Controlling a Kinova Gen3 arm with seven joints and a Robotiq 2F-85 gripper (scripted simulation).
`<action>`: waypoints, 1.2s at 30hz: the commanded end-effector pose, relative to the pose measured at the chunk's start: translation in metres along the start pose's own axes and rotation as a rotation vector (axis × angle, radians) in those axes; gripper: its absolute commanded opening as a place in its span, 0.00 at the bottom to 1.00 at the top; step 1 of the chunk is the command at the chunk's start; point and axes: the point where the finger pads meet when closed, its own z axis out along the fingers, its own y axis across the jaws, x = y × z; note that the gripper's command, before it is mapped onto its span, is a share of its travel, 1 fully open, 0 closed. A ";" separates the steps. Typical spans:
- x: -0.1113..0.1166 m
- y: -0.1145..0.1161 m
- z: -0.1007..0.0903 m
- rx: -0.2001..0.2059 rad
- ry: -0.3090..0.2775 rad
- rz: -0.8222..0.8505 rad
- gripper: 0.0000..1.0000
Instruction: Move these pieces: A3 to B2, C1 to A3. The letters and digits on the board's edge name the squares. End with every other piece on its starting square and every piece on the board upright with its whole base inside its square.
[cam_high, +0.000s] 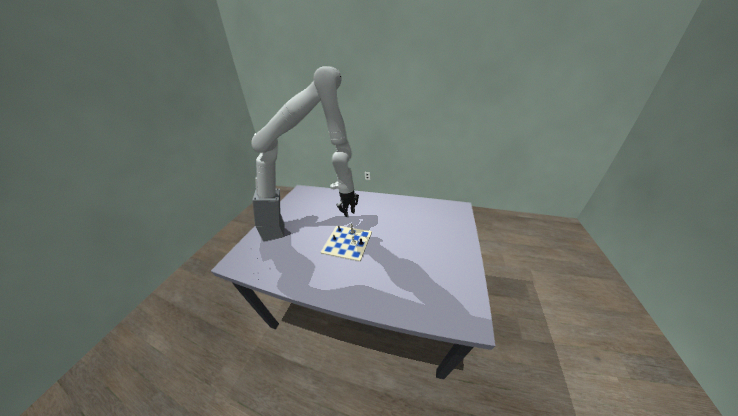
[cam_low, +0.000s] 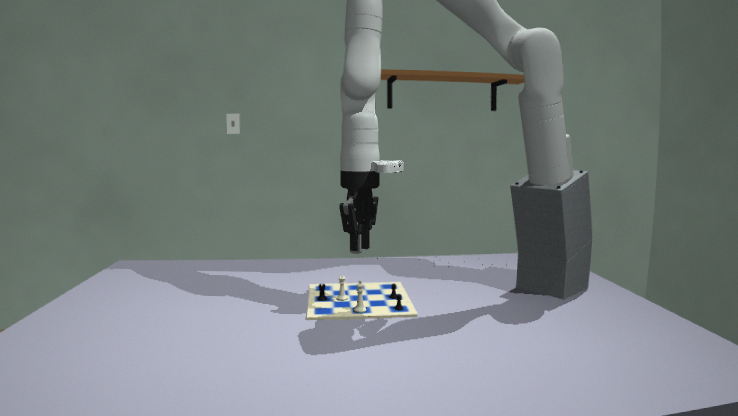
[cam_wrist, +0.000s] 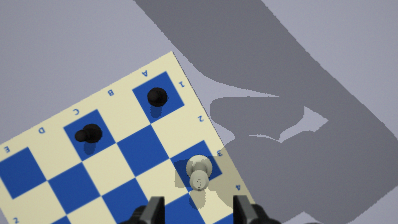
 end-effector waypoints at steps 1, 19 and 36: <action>0.000 0.000 -0.001 -0.001 -0.001 0.000 0.41; 0.000 0.000 -0.001 -0.001 -0.001 0.000 0.41; -0.001 0.000 0.006 -0.001 -0.001 0.000 0.41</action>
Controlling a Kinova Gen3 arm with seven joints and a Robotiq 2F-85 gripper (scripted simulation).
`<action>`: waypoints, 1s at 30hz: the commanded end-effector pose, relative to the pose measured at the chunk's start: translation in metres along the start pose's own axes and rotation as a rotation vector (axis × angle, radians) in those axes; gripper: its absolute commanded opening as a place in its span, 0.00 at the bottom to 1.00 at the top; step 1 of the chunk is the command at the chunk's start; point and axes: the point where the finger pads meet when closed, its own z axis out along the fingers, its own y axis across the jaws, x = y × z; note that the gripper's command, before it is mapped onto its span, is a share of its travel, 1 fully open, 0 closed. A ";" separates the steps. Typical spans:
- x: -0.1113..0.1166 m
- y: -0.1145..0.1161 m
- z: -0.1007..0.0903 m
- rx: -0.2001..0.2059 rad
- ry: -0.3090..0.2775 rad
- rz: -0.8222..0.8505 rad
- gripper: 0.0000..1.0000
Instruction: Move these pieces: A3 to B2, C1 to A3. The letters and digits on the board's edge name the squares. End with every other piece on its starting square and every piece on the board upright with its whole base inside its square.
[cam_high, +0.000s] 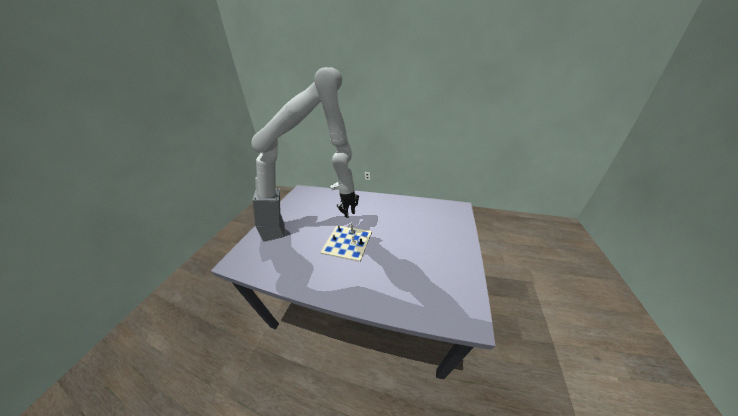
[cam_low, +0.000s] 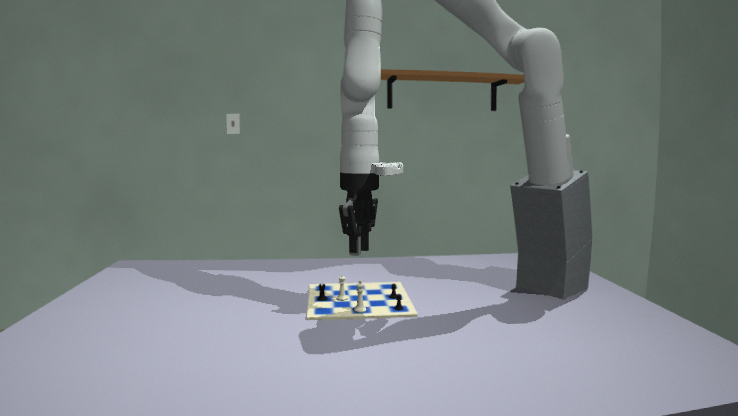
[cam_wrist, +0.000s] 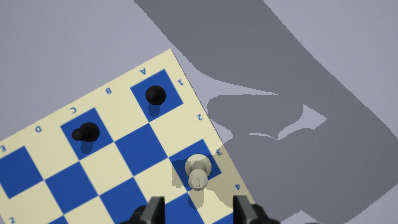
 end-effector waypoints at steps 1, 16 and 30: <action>0.001 0.000 0.003 0.001 0.002 0.000 0.41; 0.001 0.000 0.022 0.001 0.002 0.000 0.41; 0.001 0.000 0.039 0.001 0.002 0.000 0.41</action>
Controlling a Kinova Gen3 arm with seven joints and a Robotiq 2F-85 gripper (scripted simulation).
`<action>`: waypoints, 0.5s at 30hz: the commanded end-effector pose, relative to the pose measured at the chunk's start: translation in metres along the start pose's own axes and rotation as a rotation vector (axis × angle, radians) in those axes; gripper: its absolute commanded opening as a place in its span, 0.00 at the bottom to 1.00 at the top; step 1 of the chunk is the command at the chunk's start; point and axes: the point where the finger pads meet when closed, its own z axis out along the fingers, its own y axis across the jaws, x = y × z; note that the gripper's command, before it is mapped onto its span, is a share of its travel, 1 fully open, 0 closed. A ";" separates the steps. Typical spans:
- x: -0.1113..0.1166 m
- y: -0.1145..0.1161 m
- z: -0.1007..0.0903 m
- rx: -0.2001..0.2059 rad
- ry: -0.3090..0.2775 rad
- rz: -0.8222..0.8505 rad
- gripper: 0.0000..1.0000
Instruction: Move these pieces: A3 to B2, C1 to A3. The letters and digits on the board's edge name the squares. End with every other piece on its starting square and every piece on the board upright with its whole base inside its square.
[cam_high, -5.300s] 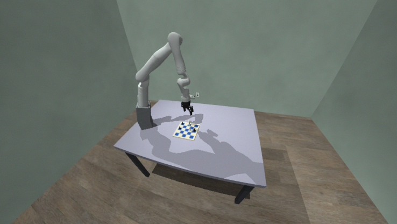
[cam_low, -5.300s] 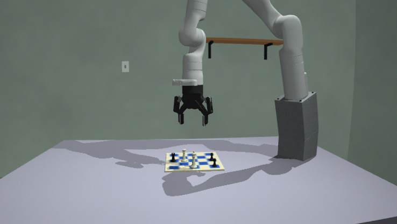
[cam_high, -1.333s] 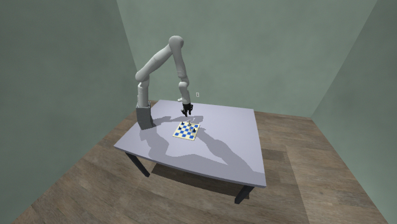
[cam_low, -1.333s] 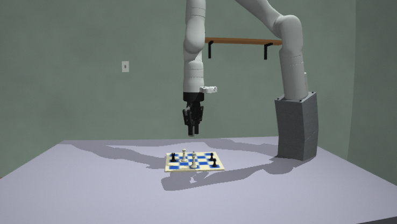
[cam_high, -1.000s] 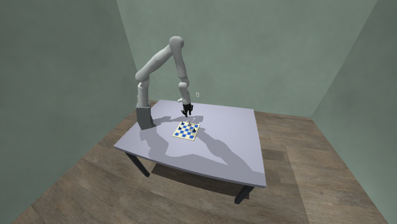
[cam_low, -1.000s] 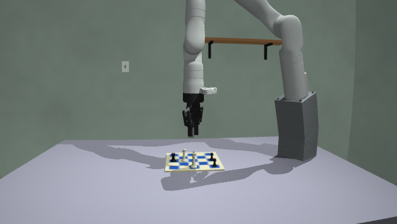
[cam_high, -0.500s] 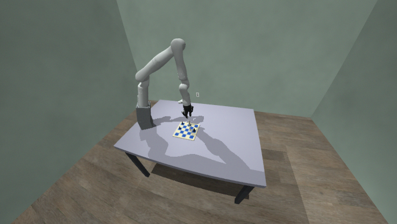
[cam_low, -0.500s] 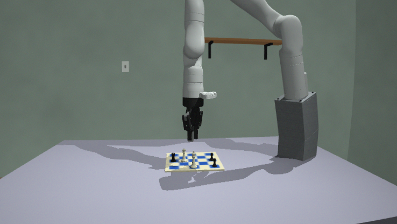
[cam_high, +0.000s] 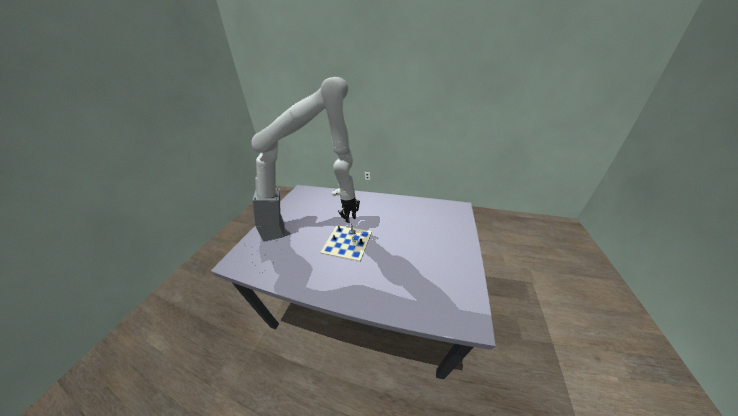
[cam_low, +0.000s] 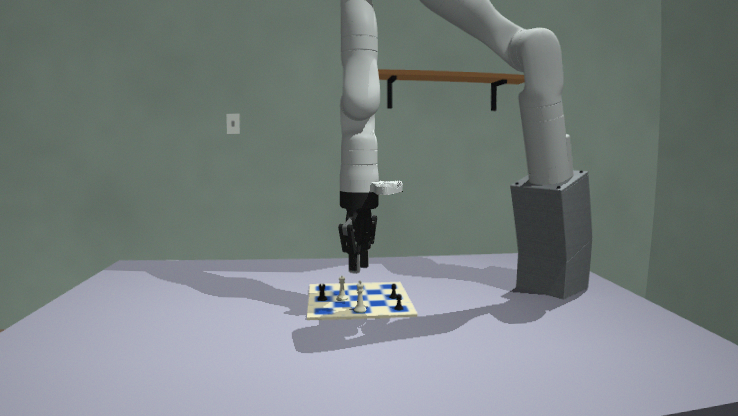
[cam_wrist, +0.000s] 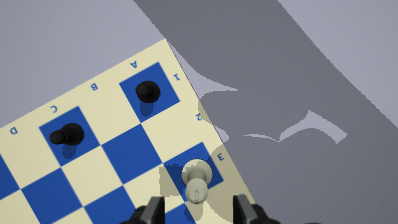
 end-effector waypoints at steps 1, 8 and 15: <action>0.002 -0.001 0.005 0.003 0.005 0.000 0.41; 0.002 -0.001 0.009 0.003 0.005 0.000 0.41; 0.002 -0.001 0.012 0.003 0.005 0.000 0.41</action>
